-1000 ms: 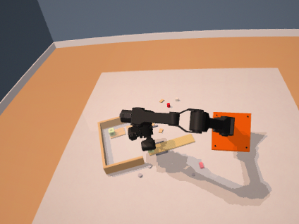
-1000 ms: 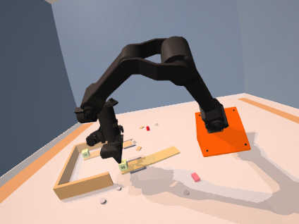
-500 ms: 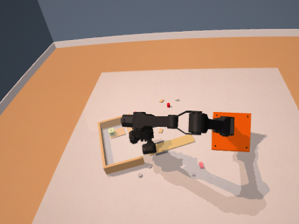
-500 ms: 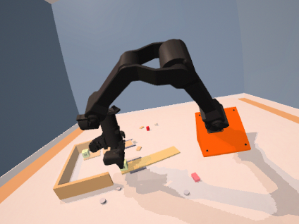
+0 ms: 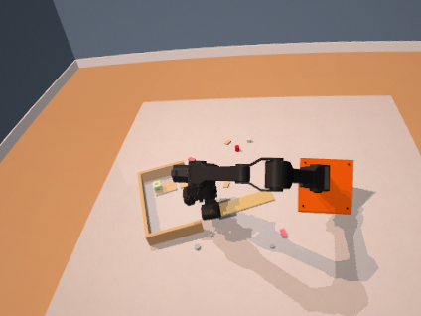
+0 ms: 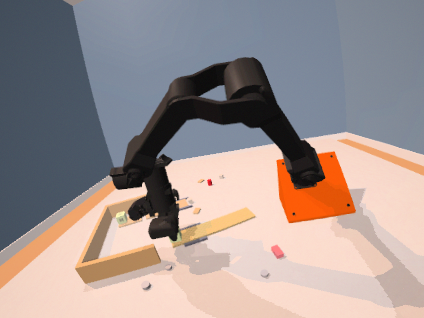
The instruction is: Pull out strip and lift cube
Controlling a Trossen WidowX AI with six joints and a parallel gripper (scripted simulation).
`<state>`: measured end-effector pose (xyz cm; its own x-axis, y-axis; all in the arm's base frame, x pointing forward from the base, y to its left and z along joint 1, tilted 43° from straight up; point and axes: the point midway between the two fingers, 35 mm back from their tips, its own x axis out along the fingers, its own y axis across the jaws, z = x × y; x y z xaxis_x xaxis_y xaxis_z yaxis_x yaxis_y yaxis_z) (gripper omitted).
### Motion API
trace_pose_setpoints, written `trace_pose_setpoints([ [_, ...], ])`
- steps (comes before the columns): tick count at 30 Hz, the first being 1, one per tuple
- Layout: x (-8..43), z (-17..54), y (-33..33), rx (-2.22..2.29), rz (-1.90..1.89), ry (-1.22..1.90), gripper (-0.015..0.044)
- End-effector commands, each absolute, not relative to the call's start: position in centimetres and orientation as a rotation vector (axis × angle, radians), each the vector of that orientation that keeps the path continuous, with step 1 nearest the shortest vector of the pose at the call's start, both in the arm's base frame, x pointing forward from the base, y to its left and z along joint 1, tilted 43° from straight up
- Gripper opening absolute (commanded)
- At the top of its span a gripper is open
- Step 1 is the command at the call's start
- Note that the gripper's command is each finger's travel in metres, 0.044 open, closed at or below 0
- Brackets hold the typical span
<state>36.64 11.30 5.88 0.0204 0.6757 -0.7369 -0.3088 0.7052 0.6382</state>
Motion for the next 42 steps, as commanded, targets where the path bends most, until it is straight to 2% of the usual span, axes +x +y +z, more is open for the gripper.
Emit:
trace_pose_setpoints([
  [1,36.6,5.9,11.3,0.338,0.787,1.347,0.0125],
  [5,36.6,5.9,11.3,0.338,0.787,1.347,0.0098],
  [9,36.7,5.9,11.3,0.327,0.800,1.332,0.0000],
  [21,31.0,7.5,7.0,0.346,0.785,1.358,0.0000],
  [33,28.9,7.0,6.4,0.347,0.784,1.360,0.0000],
  [42,28.8,9.6,4.0,0.346,0.783,1.361,0.0000],
])
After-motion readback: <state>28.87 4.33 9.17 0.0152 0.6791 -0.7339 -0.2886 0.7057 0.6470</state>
